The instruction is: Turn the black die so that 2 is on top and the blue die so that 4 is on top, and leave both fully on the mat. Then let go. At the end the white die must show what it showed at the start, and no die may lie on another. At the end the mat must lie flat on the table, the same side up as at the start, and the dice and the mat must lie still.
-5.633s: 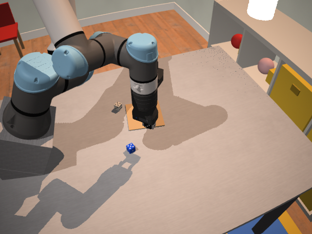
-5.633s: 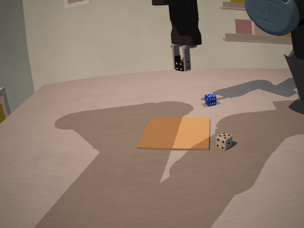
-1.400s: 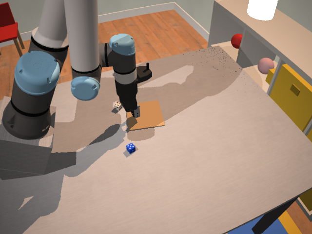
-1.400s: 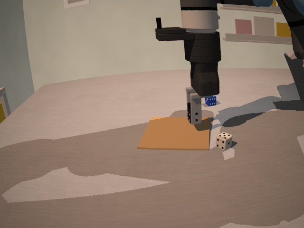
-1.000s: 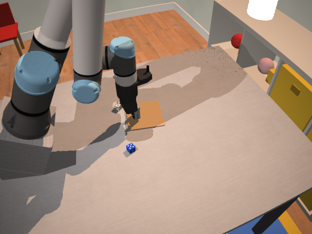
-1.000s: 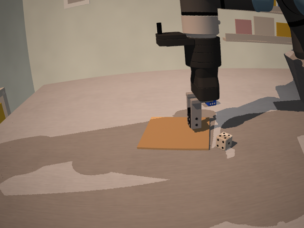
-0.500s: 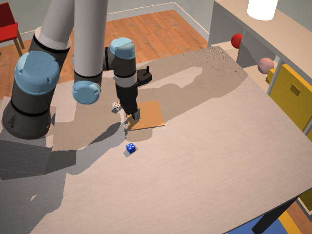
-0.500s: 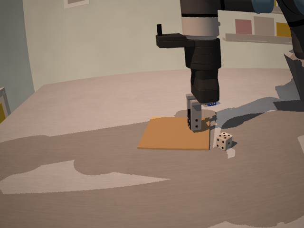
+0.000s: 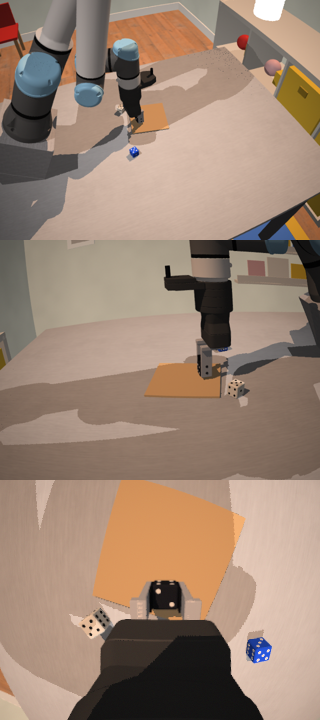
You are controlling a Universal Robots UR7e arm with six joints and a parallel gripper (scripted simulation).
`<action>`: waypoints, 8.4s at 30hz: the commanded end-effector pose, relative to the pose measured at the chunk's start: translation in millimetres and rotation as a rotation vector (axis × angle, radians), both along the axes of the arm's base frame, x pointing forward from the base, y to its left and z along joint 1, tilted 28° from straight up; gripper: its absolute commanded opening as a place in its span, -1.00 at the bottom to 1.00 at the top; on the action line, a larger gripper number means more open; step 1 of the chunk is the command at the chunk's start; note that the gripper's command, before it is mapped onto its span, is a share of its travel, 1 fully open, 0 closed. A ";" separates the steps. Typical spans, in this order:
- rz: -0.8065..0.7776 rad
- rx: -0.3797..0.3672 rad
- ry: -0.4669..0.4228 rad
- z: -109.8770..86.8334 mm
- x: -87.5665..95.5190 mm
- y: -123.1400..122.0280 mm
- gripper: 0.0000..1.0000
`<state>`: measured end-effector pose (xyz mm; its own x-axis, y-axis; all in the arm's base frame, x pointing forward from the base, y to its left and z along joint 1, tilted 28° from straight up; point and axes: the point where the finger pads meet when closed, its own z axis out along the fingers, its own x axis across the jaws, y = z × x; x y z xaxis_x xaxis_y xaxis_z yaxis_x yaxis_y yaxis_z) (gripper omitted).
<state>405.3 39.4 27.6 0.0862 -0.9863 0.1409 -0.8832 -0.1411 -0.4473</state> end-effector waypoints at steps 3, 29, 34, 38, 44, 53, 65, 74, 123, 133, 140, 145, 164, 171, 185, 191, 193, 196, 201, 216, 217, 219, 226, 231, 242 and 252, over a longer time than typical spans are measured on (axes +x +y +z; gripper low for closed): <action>0.000 0.000 -0.001 0.3 0.1 0.0 -0.02; 0.000 0.000 -0.001 -1.2 0.9 -0.1 -0.02; 0.000 0.000 -0.001 -2.5 1.6 -0.2 -0.02; 0.000 0.000 -0.001 -3.1 1.9 -0.3 -0.02; 0.000 0.000 -0.001 -3.2 2.0 -0.3 -0.02; 0.000 0.000 -0.001 -3.2 2.0 -0.3 -0.02; 0.000 0.000 -0.001 -3.2 2.0 -0.3 -0.02; 0.000 0.000 -0.001 -3.2 2.0 -0.3 -0.02; 0.000 0.000 -0.001 6.2 -2.9 0.6 0.57; 0.000 0.000 -0.001 17.6 -8.9 1.7 0.57; 0.000 0.000 -0.001 30.0 -15.4 2.9 0.57; 0.000 0.000 -0.001 35.7 -18.4 3.5 0.57; 0.000 0.000 -0.001 64.8 -33.6 6.3 0.57; 0.000 0.000 -0.001 72.2 -37.4 7.0 0.57; 0.000 0.000 -0.001 76.2 -39.6 7.4 0.57; 0.000 0.000 -0.001 76.2 -39.6 7.4 1.00; 0.000 0.000 -0.001 76.2 -39.6 7.4 1.00; 0.000 0.000 -0.001 76.2 -39.6 7.4 1.00; 0.000 0.000 -0.001 76.2 -39.6 7.4 1.00; -0.008 0.004 -0.001 76.2 -39.5 6.8 1.00; -0.012 0.006 -0.002 76.2 -39.5 6.5 1.00; -0.023 0.012 -0.002 76.2 -39.5 5.6 1.00; -0.099 0.051 -0.007 75.9 -39.3 -0.6 1.00; -0.154 0.080 -0.011 75.6 -39.2 -4.9 1.00; -0.469 0.242 -0.033 73.5 -41.1 -29.9 1.00; -0.742 0.381 -0.054 70.9 -45.2 -50.3 1.00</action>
<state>362.0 -1.8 99.4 -0.5058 -0.8450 -0.1733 -0.7384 0.5280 -0.4195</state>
